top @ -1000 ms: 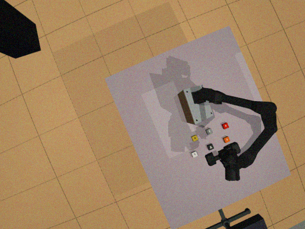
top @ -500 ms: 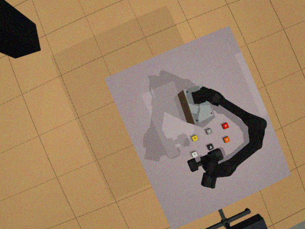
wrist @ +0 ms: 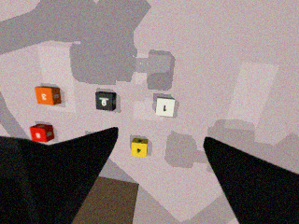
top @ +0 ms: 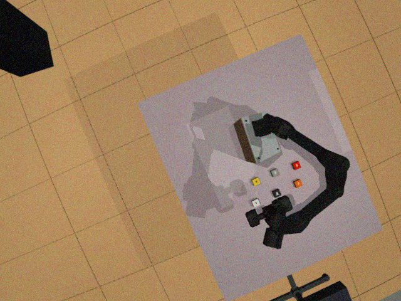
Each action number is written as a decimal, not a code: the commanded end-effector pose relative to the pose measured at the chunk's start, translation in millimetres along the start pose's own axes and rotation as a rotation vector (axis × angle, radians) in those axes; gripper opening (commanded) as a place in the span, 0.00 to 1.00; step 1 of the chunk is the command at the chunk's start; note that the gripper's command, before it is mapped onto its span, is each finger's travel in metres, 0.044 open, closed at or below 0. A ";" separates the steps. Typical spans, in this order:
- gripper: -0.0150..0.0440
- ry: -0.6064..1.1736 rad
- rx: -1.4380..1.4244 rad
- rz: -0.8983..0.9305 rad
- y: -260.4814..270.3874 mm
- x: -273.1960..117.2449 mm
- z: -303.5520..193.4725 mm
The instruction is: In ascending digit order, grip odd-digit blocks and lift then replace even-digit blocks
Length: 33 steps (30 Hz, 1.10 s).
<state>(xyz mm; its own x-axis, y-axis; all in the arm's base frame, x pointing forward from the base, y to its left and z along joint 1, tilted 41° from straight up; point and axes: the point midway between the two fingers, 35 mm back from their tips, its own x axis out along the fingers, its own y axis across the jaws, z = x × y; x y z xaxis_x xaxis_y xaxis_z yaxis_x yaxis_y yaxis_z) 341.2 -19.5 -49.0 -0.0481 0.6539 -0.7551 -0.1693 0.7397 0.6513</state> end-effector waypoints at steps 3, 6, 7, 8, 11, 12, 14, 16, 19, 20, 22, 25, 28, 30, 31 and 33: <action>0.93 0.001 -0.002 -0.002 -0.9 -0.8 -0.6; 0.93 0.001 -0.002 -0.002 -0.9 -0.8 -0.6; 0.93 0.001 -0.002 -0.002 -0.9 -0.8 -0.6; 0.93 0.001 -0.002 -0.002 -0.9 -0.8 -0.6; 0.93 0.001 -0.002 -0.003 -2.0 29.8 1.4; 0.93 0.001 -0.002 -0.002 -1.7 51.2 1.4; 0.93 0.001 -0.003 0.001 -0.4 77.3 -0.5; 0.93 0.001 -0.003 0.001 -0.2 80.5 -0.9; 0.93 0.001 -0.003 0.001 -0.2 80.5 -0.9; 0.93 0.001 -0.003 0.001 -0.2 80.5 -0.9; 0.93 0.001 -0.003 0.001 -0.2 80.5 -0.9; 0.93 0.001 -0.003 0.001 -0.2 81.6 -0.9; 0.93 0.001 -0.003 0.001 -0.2 86.1 -0.7; 0.93 0.001 -0.003 0.001 -0.2 89.3 -0.7; 0.93 0.001 -0.003 0.001 -0.2 91.0 -0.6; 0.93 0.001 -0.003 0.001 -0.2 94.2 -0.6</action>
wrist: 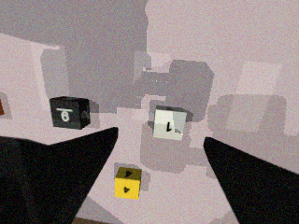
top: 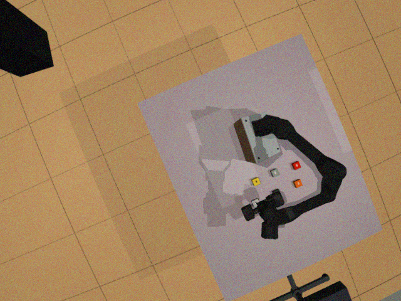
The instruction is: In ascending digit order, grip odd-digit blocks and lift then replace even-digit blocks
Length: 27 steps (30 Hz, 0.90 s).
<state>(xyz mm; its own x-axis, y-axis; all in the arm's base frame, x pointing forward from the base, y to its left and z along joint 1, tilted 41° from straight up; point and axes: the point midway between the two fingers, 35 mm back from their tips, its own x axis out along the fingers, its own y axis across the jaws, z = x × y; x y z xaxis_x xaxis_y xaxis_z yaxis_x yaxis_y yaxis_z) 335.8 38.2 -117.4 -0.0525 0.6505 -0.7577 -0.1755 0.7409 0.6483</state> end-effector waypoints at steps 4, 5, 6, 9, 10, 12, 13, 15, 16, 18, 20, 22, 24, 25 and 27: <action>0.93 -0.004 0.003 0.005 0.9 10.9 0.8; 0.93 -0.004 0.003 0.005 1.0 12.4 0.7; 0.93 -0.004 0.003 0.005 1.0 14.0 0.7; 0.93 -0.004 0.003 0.005 1.1 18.8 0.6; 0.93 -0.004 0.003 0.006 1.2 20.3 0.6; 0.93 -0.004 0.004 0.006 1.3 23.5 0.5; 0.93 -0.004 0.004 0.006 1.3 25.0 0.4; 0.93 -0.004 0.004 0.006 1.4 27.0 0.3; 0.93 -0.004 0.004 0.006 1.4 27.3 0.3; 0.84 -0.004 0.004 0.006 1.4 27.3 0.3; 0.75 -0.004 0.004 0.006 1.4 27.3 0.3; 0.67 -0.004 0.004 0.006 1.4 27.3 0.3; 0.58 -0.004 0.004 0.006 1.4 27.3 0.3; 0.53 -0.004 0.004 0.006 1.4 27.3 0.3; 0.46 -0.004 0.004 0.006 1.4 27.3 0.3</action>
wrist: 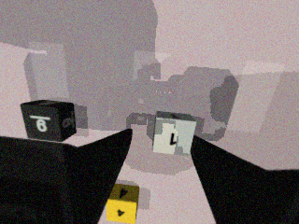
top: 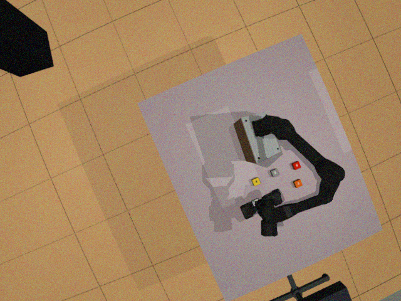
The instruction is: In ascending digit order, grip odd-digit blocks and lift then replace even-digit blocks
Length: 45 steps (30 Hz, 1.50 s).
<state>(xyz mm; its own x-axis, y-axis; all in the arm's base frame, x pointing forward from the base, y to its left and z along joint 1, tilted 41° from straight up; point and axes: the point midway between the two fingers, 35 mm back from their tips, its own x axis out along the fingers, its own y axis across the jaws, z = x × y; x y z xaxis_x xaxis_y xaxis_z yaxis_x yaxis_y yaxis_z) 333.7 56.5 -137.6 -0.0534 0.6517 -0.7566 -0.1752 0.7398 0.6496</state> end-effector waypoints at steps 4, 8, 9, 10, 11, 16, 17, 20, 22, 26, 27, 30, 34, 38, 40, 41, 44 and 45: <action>0.46 -0.005 0.003 0.004 0.6 0.0 0.8; 0.46 -0.005 0.003 0.004 0.6 0.0 0.8; 0.46 -0.005 0.003 0.004 0.6 0.0 0.8; 0.46 -0.005 0.003 0.004 0.6 0.0 0.8; 0.46 -0.005 0.003 0.004 0.6 0.0 0.8; 0.46 -0.005 0.003 0.004 0.6 0.0 0.8; 0.46 -0.005 0.003 0.004 0.6 0.0 0.8; 0.46 -0.005 0.003 0.004 0.6 0.0 0.8; 0.46 -0.005 0.003 0.004 0.6 0.0 0.8; 0.46 -0.005 0.003 0.004 0.6 0.0 0.8; 0.46 -0.005 0.003 0.004 0.6 0.0 0.8; 0.46 -0.005 0.003 0.004 0.6 0.0 0.8; 0.64 -0.005 0.003 0.004 0.6 0.0 0.8; 0.81 -0.005 0.003 0.004 0.6 0.0 0.8; 0.90 -0.005 0.003 0.004 0.6 0.0 0.8; 0.93 -0.005 0.003 0.004 0.6 0.0 0.8; 0.93 -0.005 0.003 0.004 0.4 -2.8 1.0; 0.93 -0.005 0.003 0.003 0.2 -11.5 1.2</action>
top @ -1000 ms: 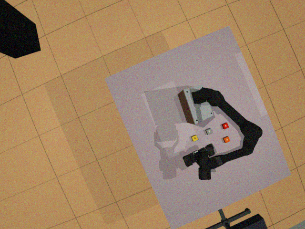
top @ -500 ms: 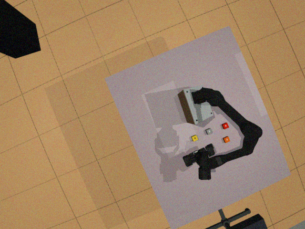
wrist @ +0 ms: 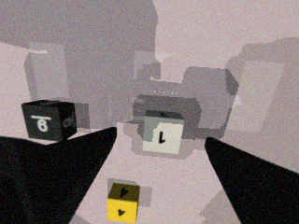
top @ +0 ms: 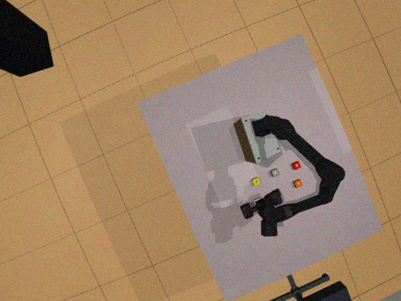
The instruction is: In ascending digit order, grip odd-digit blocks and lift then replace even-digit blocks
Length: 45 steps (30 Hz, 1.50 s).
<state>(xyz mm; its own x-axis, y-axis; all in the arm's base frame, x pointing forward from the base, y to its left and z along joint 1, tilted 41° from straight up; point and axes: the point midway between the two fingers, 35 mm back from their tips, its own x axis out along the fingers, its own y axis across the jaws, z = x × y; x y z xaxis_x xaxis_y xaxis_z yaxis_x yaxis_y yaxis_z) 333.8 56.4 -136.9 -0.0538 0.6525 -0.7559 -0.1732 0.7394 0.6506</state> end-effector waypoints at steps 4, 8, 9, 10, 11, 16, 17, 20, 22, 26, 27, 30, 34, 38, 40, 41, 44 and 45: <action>0.93 -0.005 0.001 0.002 -0.3 -35.9 0.8; 0.84 -0.005 0.001 0.000 -1.2 -48.8 2.0; 0.80 -0.005 0.002 -0.002 -1.9 -65.2 2.9; 0.75 -0.005 0.002 -0.003 -2.1 -86.6 2.8; 0.71 -0.005 0.002 -0.002 -1.8 -103.5 1.9; 0.49 -0.004 0.001 -0.002 -1.1 -117.2 0.6; 0.46 -0.004 0.001 -0.002 -1.1 -117.2 0.6; 0.46 -0.004 0.001 -0.002 -1.1 -117.2 0.6; 0.46 -0.004 0.001 -0.002 -1.1 -117.2 0.6; 0.46 -0.004 0.002 -0.002 6.9 -118.4 -2.1; 0.46 -0.004 0.002 -0.002 16.7 -119.6 -5.7; 0.46 -0.003 0.004 -0.002 51.5 -122.5 -22.3; 0.46 -0.002 0.005 0.000 92.9 -122.0 -51.0; 0.46 0.000 0.006 0.004 125.7 -117.2 -84.2; 0.46 0.000 0.006 0.005 130.5 -116.0 -90.4; 0.46 0.000 0.006 0.005 130.5 -116.0 -90.4; 0.55 0.000 0.006 0.003 129.5 -104.7 -88.8; 0.59 0.000 0.006 0.001 128.7 -90.7 -87.6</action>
<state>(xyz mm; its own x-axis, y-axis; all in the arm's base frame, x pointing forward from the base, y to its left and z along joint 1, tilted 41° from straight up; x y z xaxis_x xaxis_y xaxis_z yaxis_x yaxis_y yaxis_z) 232.6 63.3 23.2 -0.0498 0.6504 -0.7580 -0.1696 0.7424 0.6481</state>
